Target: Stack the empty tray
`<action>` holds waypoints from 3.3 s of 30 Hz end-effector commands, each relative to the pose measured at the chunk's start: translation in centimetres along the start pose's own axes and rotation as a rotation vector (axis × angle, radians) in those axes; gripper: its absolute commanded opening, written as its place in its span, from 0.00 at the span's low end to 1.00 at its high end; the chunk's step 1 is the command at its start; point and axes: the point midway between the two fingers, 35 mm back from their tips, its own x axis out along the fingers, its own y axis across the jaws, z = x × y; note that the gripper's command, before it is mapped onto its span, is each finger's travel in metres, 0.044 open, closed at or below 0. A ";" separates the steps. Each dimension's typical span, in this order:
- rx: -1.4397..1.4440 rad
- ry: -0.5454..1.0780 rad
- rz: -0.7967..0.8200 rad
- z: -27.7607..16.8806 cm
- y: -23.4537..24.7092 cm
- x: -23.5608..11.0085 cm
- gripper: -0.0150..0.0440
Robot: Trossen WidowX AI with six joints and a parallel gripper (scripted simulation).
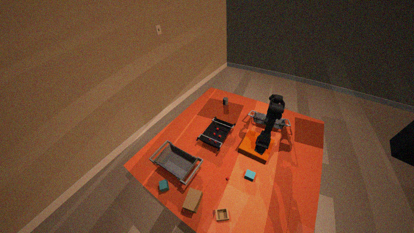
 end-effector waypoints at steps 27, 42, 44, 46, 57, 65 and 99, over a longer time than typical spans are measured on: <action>0.006 0.001 0.038 0.1 4.9 -7.7 0.25; 0.006 0.001 0.039 0.1 6.1 -10.8 0.25; 0.006 0.001 0.039 0.1 6.1 -10.8 0.25; 0.006 0.001 0.039 0.1 6.1 -10.8 0.25; 0.006 0.001 0.039 0.1 6.1 -10.8 0.25; 0.006 0.001 0.039 0.1 6.1 -10.8 0.25; -0.318 0.015 0.035 -10.0 4.6 -10.7 0.25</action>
